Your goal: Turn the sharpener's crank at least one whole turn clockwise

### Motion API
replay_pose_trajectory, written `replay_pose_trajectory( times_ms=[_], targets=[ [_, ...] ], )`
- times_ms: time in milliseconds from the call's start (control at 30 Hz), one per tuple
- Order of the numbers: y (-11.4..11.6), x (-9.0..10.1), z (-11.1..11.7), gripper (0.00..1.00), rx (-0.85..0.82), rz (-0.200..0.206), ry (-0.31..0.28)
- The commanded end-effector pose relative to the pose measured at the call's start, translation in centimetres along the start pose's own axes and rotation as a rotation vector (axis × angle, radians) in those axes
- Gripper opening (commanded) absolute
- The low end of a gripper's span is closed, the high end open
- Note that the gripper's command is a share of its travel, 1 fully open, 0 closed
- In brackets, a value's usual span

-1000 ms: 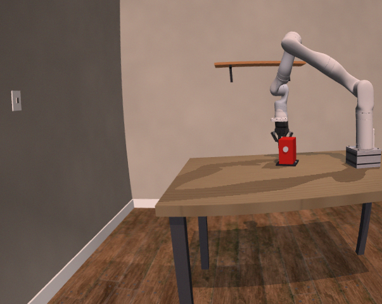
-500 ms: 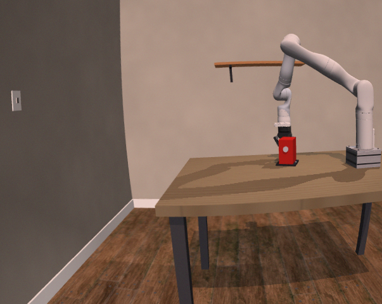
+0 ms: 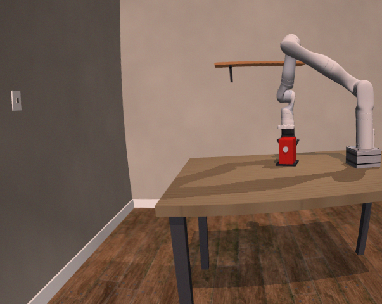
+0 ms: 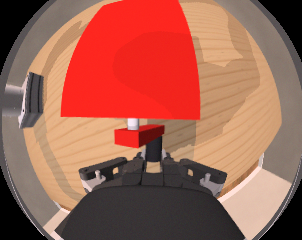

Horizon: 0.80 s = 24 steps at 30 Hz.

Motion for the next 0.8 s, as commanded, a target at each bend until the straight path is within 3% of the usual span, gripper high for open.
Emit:
replay_pose_trajectory(
  times_ms=[0,767],
  targets=[
    [-0.31,-0.06,-0.04,0.00,-0.002,0.002,0.001],
    [-0.67,-0.15,-0.06,0.00,-0.002,0.002,0.001]
  ],
)
Point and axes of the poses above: the point where the finger pads meet when closed, its own x axis back along the fingers, its own y axis across the jaws, z = x × y, the point moved 8 cm from there along x, back along the fingers, and after that the axes turned 3 degrees about -x, right-handed, at the moved point
